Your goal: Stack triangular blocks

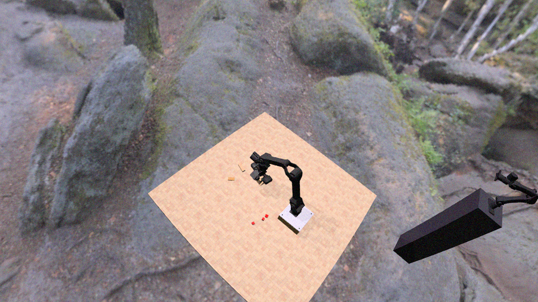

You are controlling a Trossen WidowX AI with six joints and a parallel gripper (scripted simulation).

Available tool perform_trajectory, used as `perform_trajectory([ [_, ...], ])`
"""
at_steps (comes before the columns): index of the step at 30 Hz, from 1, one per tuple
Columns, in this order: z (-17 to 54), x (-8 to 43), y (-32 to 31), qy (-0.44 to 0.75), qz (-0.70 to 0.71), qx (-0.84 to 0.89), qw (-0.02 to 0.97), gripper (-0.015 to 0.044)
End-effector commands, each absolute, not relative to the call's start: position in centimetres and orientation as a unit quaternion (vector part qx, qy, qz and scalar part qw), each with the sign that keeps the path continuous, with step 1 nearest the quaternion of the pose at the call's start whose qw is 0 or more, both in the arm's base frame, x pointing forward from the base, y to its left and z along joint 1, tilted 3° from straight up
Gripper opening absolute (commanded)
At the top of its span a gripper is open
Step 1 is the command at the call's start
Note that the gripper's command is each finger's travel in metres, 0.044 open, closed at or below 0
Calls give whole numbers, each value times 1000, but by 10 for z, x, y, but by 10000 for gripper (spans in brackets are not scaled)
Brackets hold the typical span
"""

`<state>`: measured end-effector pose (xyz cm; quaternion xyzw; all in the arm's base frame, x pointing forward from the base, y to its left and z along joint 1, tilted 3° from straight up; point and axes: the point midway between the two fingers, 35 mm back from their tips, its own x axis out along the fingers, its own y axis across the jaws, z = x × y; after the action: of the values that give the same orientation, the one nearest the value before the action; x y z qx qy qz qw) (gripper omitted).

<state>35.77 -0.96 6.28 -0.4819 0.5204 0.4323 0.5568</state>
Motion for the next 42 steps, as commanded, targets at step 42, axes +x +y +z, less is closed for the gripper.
perform_trajectory([
  [42,49,357,-12,514,440,-480,558,0],
])
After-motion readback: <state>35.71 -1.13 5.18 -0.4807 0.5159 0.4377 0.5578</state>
